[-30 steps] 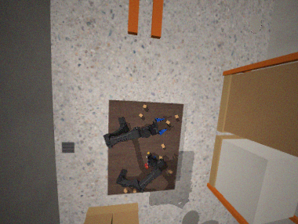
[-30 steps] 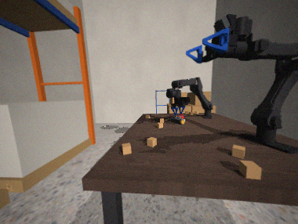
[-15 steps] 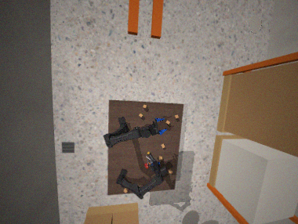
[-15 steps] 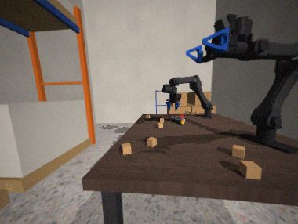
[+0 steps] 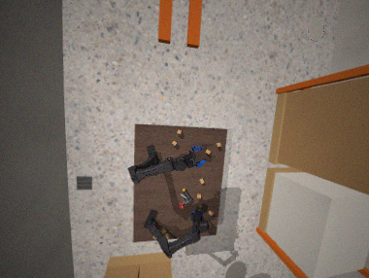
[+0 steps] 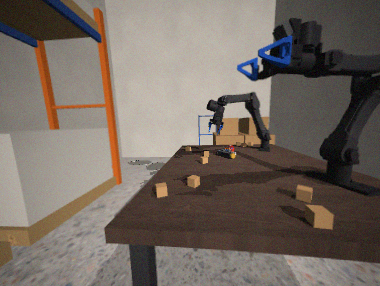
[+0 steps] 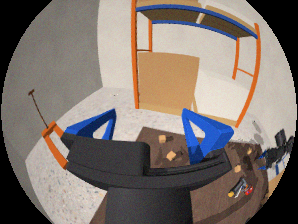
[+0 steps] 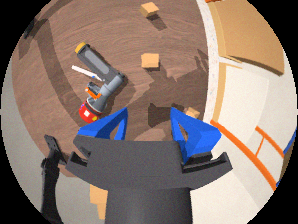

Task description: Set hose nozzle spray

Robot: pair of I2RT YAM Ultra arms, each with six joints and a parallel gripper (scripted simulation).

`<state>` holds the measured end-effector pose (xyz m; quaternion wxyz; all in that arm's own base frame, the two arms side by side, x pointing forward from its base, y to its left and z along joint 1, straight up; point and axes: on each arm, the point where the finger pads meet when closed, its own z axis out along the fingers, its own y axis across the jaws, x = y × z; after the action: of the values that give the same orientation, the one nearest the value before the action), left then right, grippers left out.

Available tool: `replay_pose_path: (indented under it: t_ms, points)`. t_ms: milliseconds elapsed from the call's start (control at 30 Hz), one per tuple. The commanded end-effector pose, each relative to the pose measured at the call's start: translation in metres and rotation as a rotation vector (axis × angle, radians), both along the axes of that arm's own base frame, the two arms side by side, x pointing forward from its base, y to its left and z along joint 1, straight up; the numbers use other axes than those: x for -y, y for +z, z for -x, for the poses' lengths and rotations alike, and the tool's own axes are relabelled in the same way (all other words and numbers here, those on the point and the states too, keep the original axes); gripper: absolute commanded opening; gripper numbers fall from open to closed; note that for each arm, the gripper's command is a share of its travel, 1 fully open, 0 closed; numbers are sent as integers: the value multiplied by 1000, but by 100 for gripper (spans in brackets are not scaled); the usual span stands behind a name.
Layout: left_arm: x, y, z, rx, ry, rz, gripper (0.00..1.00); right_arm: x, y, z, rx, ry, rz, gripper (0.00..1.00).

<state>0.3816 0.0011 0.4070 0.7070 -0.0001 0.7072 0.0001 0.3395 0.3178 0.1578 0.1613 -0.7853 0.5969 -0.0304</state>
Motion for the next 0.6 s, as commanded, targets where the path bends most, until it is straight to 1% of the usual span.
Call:
replay_pose_path:
  t_ms: [0,100,167,200,300,567]
  points:
    - [1,13,4,29,-5,8,100,6,34,-25,99,-143,-152,63]
    - [1,13,4,29,-5,8,100,20,48,-37,134,-232,-210,63]
    - [1,13,4,29,-5,8,100,20,48,-37,134,-232,-210,63]
    - [1,13,4,29,-5,8,100,19,52,-37,145,-241,-229,63]
    - [1,13,4,29,-5,8,100,41,66,-53,185,-346,-286,63]
    - [1,13,4,29,-5,8,100,82,103,-75,267,-554,-465,63]
